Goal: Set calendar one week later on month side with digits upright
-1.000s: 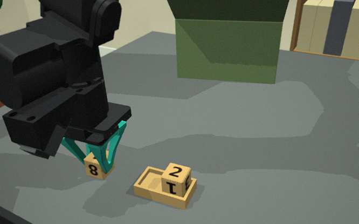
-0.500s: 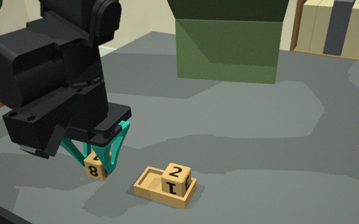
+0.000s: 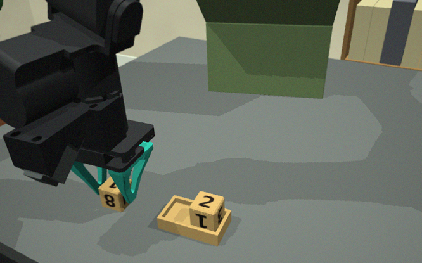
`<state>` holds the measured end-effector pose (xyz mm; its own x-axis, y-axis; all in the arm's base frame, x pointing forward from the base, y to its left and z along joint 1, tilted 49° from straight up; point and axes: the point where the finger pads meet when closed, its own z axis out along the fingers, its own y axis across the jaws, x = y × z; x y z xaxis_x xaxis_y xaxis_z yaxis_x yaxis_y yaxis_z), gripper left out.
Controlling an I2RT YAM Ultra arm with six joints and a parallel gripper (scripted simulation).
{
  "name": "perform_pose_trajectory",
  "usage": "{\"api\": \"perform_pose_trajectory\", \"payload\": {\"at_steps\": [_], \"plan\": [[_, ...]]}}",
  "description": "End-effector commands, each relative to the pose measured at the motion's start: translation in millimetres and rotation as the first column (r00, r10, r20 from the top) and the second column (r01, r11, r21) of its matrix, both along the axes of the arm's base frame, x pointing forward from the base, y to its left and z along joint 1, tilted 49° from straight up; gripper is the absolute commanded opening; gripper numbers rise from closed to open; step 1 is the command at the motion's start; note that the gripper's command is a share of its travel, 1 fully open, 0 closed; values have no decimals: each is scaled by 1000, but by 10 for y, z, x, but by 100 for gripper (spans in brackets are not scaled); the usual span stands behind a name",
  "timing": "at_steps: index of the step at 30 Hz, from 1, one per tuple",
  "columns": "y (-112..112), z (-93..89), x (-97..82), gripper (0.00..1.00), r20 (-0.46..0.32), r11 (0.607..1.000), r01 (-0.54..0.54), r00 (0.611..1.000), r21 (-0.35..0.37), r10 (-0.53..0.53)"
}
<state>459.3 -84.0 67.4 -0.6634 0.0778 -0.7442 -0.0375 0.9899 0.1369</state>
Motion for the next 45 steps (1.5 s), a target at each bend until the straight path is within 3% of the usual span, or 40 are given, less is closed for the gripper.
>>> {"api": "perform_pose_trajectory", "payload": {"at_steps": [1, 7, 20, 29, 30, 45], "plan": [[-27, 64, -21, 47, 10, 1000, 4, 1000, -3, -4], [-42, 150, -121, 47, 10, 1000, 4, 1000, -3, -4], [-115, 562, -597, 47, 10, 1000, 4, 1000, -4, -4], [-124, 616, -659, 47, 10, 1000, 4, 1000, -4, -4], [-124, 616, -659, 100, 10, 1000, 4, 1000, -4, -4], [-124, 616, -659, 100, 10, 1000, 4, 1000, -4, -4]]}}
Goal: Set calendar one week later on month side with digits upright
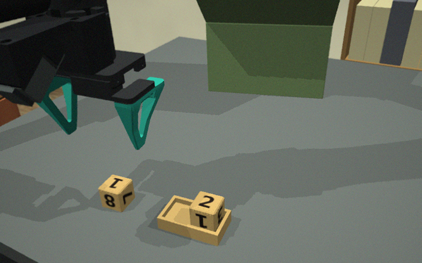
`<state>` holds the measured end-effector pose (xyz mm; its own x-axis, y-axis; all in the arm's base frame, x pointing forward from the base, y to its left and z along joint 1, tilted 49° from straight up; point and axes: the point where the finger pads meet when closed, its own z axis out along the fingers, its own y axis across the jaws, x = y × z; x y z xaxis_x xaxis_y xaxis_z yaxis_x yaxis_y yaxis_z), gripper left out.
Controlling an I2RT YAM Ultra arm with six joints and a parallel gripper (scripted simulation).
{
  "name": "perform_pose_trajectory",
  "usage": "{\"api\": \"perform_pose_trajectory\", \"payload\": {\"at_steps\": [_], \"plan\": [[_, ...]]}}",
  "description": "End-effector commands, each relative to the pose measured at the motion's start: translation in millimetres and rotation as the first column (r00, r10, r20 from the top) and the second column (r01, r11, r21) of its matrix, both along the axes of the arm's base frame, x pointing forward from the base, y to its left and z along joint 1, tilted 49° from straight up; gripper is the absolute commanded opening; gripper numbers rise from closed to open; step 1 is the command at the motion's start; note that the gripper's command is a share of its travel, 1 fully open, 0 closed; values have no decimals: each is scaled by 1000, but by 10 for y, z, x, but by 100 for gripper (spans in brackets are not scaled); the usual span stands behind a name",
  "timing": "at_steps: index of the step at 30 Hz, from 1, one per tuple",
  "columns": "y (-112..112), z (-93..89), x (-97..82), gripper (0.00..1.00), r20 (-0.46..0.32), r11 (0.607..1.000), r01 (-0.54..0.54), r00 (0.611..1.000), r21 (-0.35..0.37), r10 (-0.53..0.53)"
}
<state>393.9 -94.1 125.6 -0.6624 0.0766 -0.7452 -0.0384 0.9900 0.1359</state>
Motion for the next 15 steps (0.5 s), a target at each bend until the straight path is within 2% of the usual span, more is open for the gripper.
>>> {"api": "perform_pose_trajectory", "payload": {"at_steps": [1, 8, 11, 13, 15], "plan": [[-22, 33, -4, 100, 8, 1000, 5, 1000, -3, -5], [-22, 32, -4, 100, 6, 1000, 18, 1000, 13, -18], [-22, 29, -2, 100, -6, 995, 69, 998, 71, -68], [-22, 29, -2, 100, -6, 995, 69, 998, 71, -68], [-21, 25, 1, 100, -23, 982, 127, 992, 137, -126]]}}
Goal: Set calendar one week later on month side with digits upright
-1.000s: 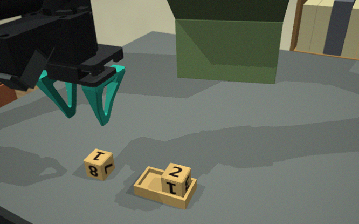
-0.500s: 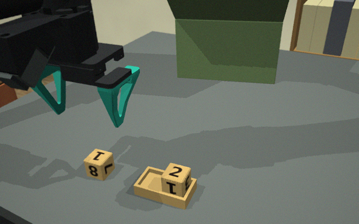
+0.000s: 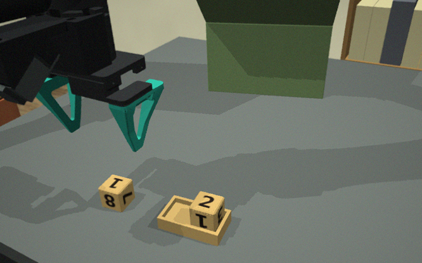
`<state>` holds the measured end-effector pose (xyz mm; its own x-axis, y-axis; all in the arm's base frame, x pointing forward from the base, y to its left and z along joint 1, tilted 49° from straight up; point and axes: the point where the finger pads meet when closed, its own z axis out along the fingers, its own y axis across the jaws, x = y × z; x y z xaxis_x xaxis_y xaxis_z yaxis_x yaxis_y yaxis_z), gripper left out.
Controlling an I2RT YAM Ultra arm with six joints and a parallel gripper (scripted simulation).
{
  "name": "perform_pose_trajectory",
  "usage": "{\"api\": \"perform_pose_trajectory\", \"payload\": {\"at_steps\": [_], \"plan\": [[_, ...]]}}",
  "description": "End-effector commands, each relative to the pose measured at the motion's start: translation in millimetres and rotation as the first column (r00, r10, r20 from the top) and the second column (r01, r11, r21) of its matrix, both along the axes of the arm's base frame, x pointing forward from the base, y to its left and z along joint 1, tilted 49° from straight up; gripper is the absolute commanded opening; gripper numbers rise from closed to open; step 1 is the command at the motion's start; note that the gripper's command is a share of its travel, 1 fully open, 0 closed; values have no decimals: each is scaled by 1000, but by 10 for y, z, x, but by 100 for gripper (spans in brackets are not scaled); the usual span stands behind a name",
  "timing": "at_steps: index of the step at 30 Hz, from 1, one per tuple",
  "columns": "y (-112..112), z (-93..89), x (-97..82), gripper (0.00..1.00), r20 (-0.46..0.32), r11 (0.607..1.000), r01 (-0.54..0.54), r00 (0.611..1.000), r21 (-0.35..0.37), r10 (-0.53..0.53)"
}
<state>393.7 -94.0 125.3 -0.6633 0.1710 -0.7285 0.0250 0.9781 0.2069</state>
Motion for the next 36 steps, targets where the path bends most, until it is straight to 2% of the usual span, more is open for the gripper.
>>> {"api": "perform_pose_trajectory", "payload": {"at_steps": [1, 2, 6, 10, 11, 12, 13, 15, 16, 18, 19, 20, 21, 30, 32, 33, 36], "plan": [[-22, 25, 4, 100, -14, 989, 102, 995, 108, -101], [-22, 22, 5, 100, -27, 978, 143, 990, 155, -141], [-21, 16, 9, 100, -64, 937, 237, 972, 256, -228], [-20, 8, 13, 100, -113, 872, 334, 943, 358, -314], [-20, 8, 13, 100, -115, 869, 338, 941, 362, -318], [-19, 5, 15, 100, -138, 836, 375, 927, 400, -350], [-19, 4, 15, 100, -146, 823, 389, 921, 413, -361], [-19, 4, 15, 100, -146, 823, 389, 921, 413, -361], [-19, 0, 18, 100, -180, 772, 438, 898, 462, -402], [-18, -4, 20, 100, -215, 716, 483, 873, 504, -437], [-18, -4, 20, 100, -217, 714, 484, 872, 506, -438], [-18, -7, 22, 100, -246, 666, 518, 851, 537, -464], [-18, -8, 22, 100, -254, 652, 527, 845, 545, -471], [-15, -24, 31, 100, -423, 355, 667, 713, 655, -559], [-15, -24, 31, 100, -423, 355, 667, 713, 655, -559], [-15, -25, 32, 100, -434, 335, 673, 704, 659, -562], [-14, -32, 35, 100, -508, 196, 710, 643, 677, -574]]}}
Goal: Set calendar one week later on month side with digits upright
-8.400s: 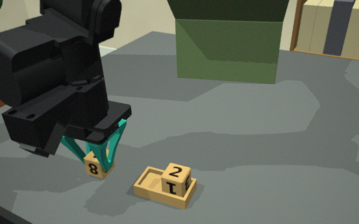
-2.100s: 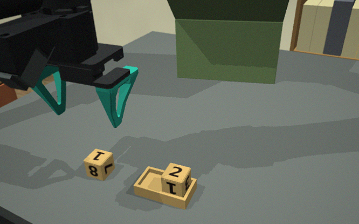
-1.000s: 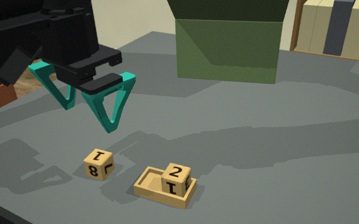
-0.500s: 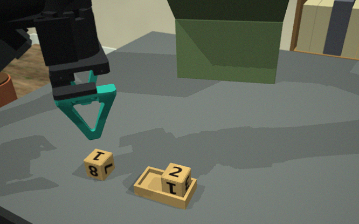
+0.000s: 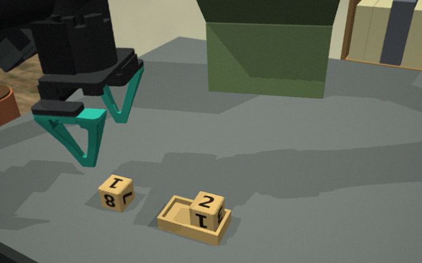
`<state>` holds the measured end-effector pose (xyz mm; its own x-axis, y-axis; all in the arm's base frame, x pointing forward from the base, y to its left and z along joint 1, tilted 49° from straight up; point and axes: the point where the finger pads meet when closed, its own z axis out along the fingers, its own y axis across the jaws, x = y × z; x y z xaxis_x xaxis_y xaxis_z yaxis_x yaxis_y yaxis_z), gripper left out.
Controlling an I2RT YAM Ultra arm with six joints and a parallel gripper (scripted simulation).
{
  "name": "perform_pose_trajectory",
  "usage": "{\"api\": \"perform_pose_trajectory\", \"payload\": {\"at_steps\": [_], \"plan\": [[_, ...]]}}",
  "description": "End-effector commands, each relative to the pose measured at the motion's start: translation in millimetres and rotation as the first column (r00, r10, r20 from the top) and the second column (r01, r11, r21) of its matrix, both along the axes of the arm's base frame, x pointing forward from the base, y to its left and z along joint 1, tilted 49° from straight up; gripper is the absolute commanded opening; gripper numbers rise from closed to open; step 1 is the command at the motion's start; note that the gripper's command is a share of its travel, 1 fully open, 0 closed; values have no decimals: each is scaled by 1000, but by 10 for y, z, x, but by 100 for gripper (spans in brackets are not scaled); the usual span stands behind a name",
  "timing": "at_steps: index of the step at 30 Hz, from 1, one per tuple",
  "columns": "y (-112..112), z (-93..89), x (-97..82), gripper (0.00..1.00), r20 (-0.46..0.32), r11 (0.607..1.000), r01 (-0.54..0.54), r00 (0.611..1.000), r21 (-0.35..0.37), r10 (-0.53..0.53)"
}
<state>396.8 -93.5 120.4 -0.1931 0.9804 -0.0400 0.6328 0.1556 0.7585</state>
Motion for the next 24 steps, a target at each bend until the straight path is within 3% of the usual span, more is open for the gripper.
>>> {"api": "perform_pose_trajectory", "payload": {"at_steps": [1, 7, 8, 24], "plan": [[-19, 15, 5, 100, -24, 984, 122, 993, 127, -120], [-18, 12, 7, 100, -38, 971, 164, 986, 174, -160], [-18, 12, 7, 47, -38, 971, 164, 986, 174, -160], [-18, 12, 7, 47, -38, 971, 164, 986, 174, -160]]}}
